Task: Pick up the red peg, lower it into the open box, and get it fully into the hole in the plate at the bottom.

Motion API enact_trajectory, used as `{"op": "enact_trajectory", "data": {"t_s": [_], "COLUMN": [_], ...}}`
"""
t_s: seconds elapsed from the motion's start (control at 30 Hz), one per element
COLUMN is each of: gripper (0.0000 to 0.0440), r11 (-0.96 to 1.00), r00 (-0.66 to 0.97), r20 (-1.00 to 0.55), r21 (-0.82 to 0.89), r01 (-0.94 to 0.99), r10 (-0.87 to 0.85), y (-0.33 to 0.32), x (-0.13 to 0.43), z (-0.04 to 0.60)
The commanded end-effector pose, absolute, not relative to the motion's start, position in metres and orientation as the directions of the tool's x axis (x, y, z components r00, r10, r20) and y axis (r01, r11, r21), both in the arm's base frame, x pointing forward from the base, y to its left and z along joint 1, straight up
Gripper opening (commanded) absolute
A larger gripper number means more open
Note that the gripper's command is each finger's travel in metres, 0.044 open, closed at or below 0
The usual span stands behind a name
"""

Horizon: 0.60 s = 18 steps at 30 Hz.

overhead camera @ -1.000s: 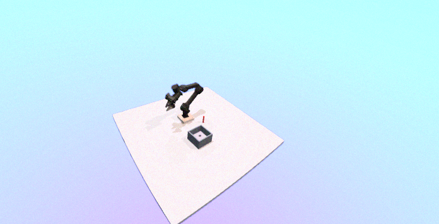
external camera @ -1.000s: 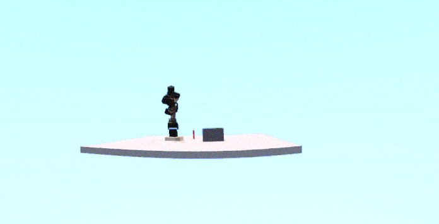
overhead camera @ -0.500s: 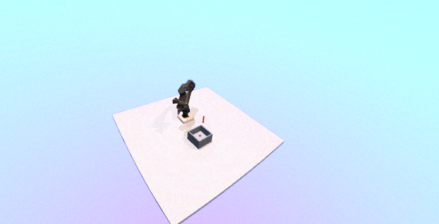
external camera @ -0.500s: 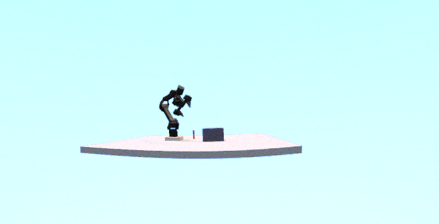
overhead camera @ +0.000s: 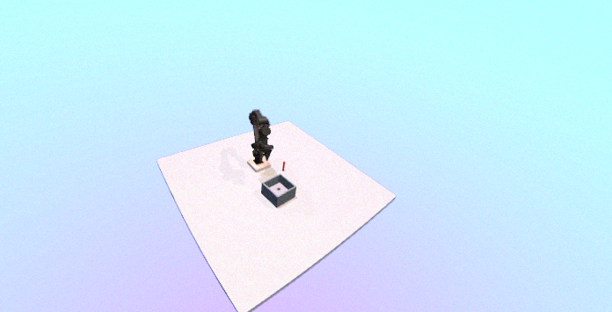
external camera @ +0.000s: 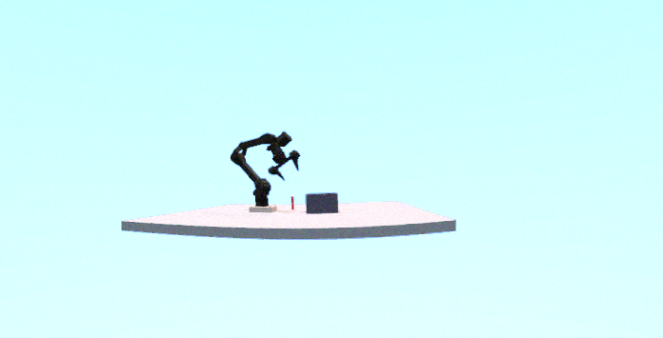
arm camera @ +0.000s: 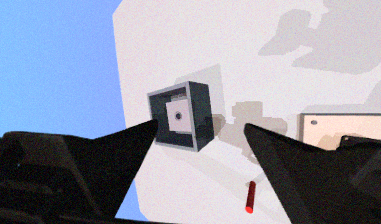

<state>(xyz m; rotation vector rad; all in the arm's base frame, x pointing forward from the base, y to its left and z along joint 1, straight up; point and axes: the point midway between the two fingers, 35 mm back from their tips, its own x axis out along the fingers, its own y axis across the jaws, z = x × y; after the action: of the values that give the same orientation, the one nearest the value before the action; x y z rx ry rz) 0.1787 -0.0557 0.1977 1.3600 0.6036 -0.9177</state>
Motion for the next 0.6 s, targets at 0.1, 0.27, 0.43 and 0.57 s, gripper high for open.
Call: {"op": "enact_trajectory", "data": {"t_s": [0.1,0.27,0.43,0.57], "gripper": [0.0440,0.0440,0.0440,0.0440], "r11": [0.040,0.094,0.146,0.190], "r00": [0.455,0.380,0.304,0.250], "r20": [-0.884,-0.923,-0.952,-0.968], "r21": [0.454,0.374,0.296,0.242], "r01": [0.890,0.923,0.944,0.951], "r10": [-0.110,-0.061,-0.031,-0.017], "y": [-0.022,0.002,0.024,0.042], "x": [0.178,0.175,0.170,0.166], "z": [0.185,0.173,0.159,0.148]}}
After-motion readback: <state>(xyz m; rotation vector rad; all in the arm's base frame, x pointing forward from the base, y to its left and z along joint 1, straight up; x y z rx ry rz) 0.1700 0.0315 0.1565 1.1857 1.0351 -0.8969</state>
